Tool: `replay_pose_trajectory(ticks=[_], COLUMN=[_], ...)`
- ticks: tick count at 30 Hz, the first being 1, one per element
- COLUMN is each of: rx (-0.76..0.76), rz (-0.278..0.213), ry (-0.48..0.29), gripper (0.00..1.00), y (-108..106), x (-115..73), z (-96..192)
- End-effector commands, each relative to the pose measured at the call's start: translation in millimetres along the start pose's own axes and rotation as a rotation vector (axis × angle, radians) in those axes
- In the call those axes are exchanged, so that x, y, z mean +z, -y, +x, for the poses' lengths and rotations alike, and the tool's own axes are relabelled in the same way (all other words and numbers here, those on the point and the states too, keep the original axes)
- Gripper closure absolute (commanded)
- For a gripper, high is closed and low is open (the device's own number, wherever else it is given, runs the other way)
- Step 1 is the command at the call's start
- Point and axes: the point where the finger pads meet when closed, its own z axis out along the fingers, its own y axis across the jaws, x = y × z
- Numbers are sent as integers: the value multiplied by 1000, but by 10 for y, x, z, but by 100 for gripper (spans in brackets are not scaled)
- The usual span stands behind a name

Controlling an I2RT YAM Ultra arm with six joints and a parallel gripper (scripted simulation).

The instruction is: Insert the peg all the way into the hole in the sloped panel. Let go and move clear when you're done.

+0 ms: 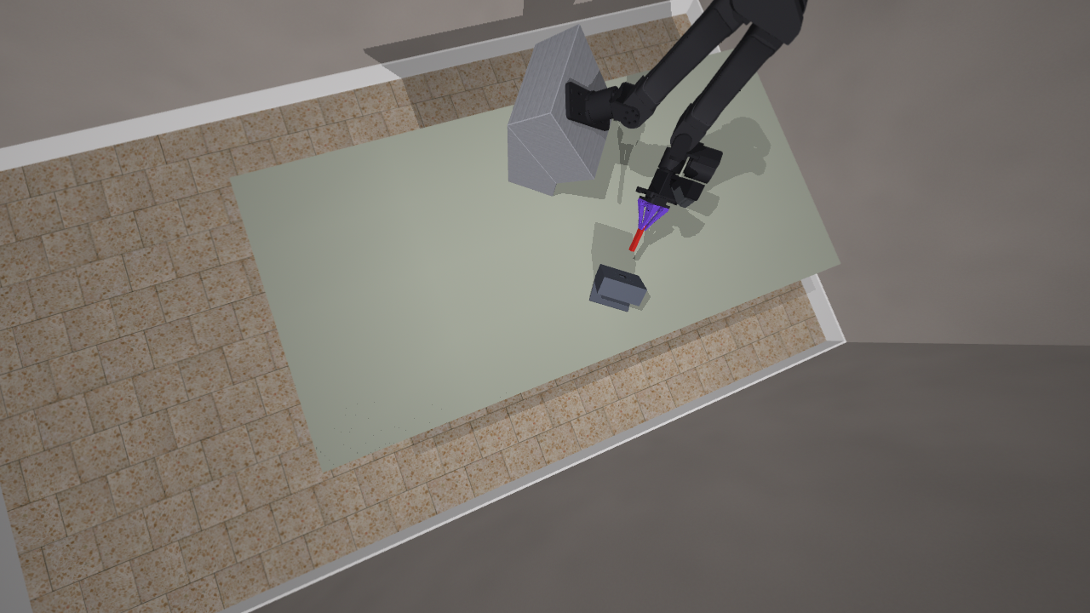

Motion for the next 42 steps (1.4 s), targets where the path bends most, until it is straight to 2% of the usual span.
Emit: replay_pose_trajectory(ticks=[1, 26, 42], rx=[59, 304, 455], rz=[6, 7, 8], ry=[17, 17, 17], gripper=[100, 100, 100], y=[-38, -44, -47], x=[31, 106, 229], z=[-83, -98, -117])
